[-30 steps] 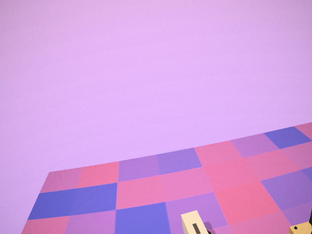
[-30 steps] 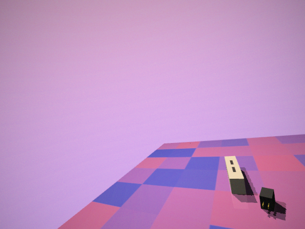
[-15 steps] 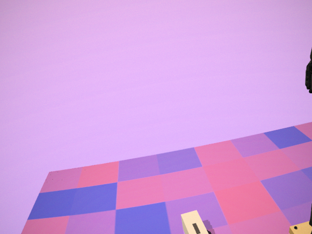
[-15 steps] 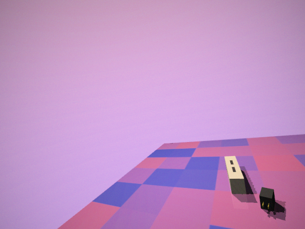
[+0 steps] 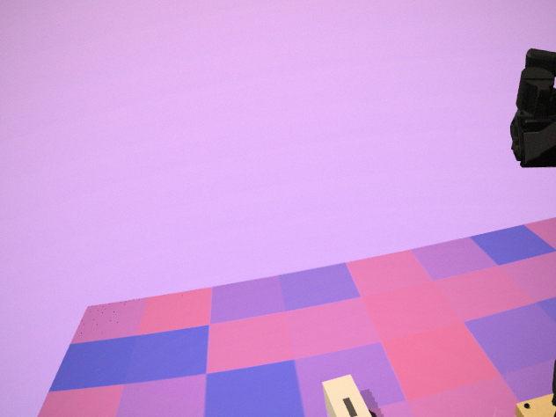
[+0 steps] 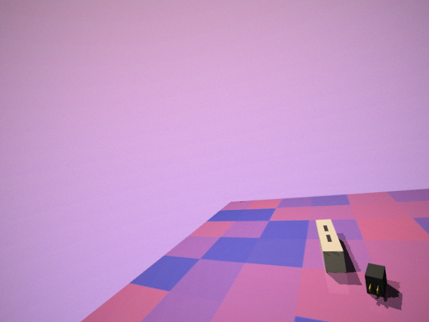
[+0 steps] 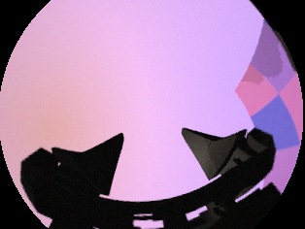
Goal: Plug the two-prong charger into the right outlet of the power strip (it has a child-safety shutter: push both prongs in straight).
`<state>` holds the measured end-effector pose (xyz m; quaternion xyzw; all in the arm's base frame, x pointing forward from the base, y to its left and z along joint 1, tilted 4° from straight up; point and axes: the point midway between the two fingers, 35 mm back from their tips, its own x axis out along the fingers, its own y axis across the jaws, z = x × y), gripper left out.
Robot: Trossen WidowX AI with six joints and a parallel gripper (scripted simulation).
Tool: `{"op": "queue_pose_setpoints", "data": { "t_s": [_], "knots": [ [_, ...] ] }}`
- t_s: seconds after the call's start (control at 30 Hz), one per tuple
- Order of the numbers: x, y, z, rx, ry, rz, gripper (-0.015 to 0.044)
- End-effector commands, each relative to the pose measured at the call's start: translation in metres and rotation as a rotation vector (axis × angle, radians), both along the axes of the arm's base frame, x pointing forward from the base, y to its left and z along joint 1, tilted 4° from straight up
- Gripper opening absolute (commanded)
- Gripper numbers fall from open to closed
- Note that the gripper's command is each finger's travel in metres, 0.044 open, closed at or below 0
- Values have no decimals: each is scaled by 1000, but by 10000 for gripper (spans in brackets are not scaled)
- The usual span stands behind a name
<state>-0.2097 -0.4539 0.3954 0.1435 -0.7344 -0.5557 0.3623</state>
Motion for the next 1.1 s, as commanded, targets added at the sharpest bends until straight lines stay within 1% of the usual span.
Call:
{"op": "queue_pose_setpoints", "data": {
  "t_s": [0.0,0.6,0.9,1.07],
  "knots": [
    [24,-8,-4,70,28,44,440],
    [138,-44,-41,412,209,253,440],
    [198,-49,-61,565,341,362,440],
    [226,-43,-68,617,403,388,440]
  ]
}}
